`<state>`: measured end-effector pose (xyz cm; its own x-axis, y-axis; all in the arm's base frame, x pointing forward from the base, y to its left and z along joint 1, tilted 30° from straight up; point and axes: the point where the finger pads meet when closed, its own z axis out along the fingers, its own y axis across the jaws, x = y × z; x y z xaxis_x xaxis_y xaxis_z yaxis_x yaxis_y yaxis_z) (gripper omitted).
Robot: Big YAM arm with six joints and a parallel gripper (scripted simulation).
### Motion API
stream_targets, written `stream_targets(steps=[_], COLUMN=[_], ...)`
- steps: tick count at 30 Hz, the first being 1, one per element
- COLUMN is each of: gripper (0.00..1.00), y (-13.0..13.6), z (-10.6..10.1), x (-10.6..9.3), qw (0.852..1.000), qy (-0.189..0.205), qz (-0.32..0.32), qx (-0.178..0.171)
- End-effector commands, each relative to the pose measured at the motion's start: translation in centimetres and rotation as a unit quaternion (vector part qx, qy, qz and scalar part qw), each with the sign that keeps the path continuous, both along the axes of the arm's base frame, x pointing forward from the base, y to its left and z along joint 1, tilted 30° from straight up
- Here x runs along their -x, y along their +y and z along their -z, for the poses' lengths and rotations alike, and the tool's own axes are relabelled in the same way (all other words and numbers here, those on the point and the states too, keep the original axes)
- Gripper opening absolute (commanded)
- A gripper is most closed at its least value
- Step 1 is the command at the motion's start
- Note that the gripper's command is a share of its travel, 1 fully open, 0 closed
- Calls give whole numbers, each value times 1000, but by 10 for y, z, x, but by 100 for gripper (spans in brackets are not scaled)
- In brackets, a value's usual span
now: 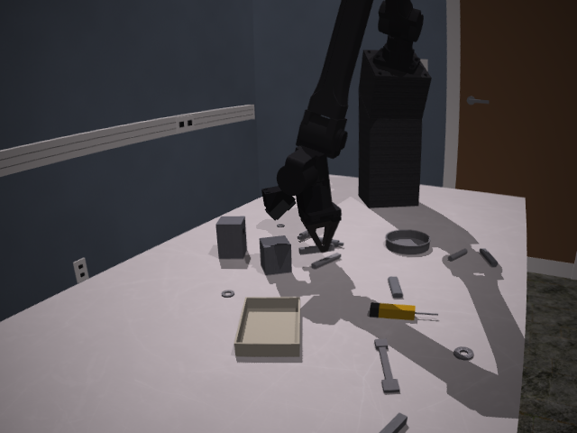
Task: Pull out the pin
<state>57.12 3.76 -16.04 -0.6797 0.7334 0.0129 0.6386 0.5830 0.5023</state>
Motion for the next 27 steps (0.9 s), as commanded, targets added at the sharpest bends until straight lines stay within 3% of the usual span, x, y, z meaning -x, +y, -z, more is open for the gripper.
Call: stream_targets(steps=[1, 27], gripper=[0, 0], y=[7, 10], z=[-17, -17], x=[-6, -3], qw=[1000, 1000], qy=[-14, -14], qz=[1, 1], qx=[0, 0])
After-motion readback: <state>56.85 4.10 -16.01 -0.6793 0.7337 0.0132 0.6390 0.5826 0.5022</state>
